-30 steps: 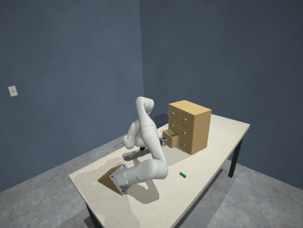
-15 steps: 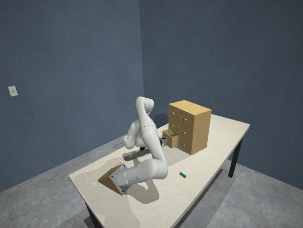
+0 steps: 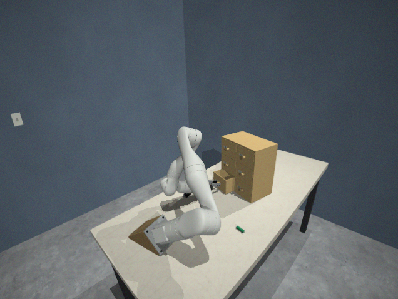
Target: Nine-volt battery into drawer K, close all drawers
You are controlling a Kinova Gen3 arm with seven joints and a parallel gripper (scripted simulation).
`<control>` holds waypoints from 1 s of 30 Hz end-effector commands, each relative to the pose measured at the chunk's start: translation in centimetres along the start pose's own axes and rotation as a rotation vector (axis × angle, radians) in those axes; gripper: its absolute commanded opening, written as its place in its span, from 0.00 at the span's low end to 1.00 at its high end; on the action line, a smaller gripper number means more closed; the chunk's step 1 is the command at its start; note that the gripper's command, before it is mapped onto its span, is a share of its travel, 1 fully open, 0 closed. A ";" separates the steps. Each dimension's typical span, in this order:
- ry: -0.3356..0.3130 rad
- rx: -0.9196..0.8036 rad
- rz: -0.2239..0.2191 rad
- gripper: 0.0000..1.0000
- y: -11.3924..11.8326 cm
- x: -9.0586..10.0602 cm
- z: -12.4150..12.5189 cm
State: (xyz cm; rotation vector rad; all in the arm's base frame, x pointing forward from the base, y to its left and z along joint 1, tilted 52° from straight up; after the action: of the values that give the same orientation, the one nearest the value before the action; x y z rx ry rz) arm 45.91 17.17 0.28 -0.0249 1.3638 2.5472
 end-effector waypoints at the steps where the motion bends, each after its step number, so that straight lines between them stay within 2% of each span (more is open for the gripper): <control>1: 0.004 0.002 0.005 0.67 -0.2 1.0 -0.2; 4: 0.004 0.002 0.005 0.67 -0.3 2.4 -0.7; 6: 0.004 0.002 0.005 0.67 -0.3 2.4 -0.7; 10: 0.004 0.002 0.005 0.67 -0.4 3.9 -1.3; 16: 0.004 0.002 0.005 0.67 -0.4 4.3 -1.3; 21: 0.004 0.002 0.005 0.67 -0.2 6.4 0.0; 23: 0.004 0.002 0.005 0.67 -0.2 6.4 0.0; 30: 0.004 0.002 0.005 0.67 0.4 10.8 3.0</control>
State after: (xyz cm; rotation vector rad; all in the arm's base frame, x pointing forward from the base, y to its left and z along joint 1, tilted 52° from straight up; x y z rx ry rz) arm 36.63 19.87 0.24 -0.0130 1.3885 2.5196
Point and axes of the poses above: the point where the finger pads meet when closed, its own x axis back along the fingers, its own y axis across the jaws, z = x × y, the point moved 2 cm from there along x, back along the fingers, and after that the axes turned 11 degrees about x, right-handed, at the moved point
